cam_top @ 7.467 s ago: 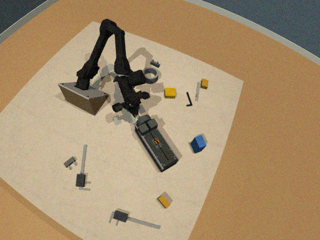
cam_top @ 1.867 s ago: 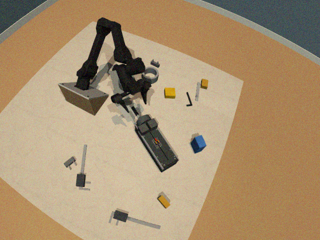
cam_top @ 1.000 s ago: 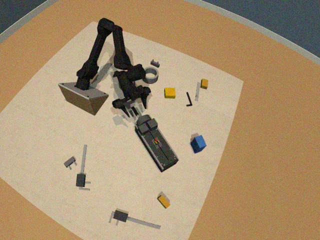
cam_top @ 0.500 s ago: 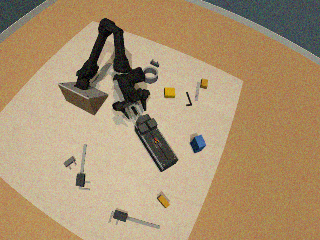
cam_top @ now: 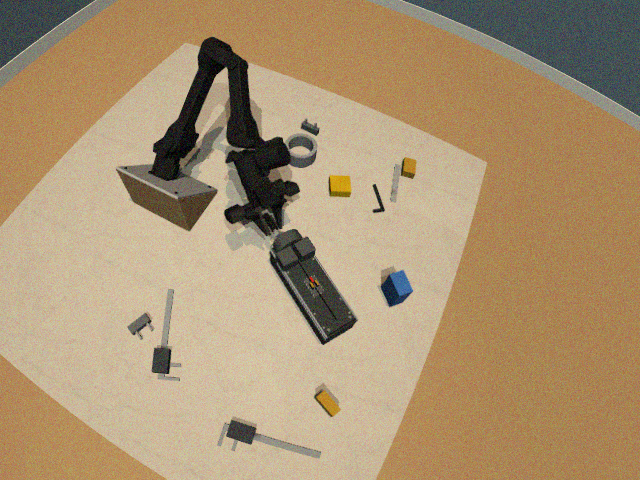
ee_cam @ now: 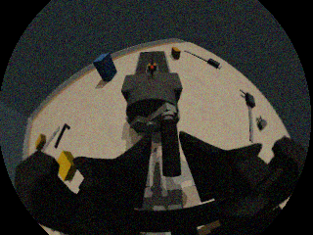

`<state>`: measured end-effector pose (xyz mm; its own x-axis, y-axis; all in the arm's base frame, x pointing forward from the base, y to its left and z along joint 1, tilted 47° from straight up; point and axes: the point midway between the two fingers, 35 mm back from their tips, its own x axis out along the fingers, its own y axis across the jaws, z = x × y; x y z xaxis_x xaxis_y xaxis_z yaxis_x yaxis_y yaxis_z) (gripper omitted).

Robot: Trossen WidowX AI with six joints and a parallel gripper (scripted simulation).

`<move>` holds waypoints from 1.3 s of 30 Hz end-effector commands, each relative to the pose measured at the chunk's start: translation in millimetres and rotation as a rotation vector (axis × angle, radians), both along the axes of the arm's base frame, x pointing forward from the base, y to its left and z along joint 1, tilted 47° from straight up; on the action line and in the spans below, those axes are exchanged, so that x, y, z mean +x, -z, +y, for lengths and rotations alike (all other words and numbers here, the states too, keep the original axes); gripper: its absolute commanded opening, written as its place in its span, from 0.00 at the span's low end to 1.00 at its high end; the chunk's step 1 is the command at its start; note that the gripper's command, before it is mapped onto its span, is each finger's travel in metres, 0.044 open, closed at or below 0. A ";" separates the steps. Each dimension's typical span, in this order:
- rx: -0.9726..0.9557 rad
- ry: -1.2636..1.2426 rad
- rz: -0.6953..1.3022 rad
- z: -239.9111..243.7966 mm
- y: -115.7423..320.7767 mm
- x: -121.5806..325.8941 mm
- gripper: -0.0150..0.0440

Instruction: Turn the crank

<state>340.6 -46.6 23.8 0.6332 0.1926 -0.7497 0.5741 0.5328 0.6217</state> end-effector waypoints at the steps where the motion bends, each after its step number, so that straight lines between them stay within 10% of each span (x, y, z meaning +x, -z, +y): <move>1: 0.001 0.008 0.003 -0.7 0.9 -0.4 0.38; 4: 0.001 0.008 0.003 -0.7 0.9 -0.4 0.25; 39: 0.001 0.008 0.003 0.5 -11.9 5.0 0.25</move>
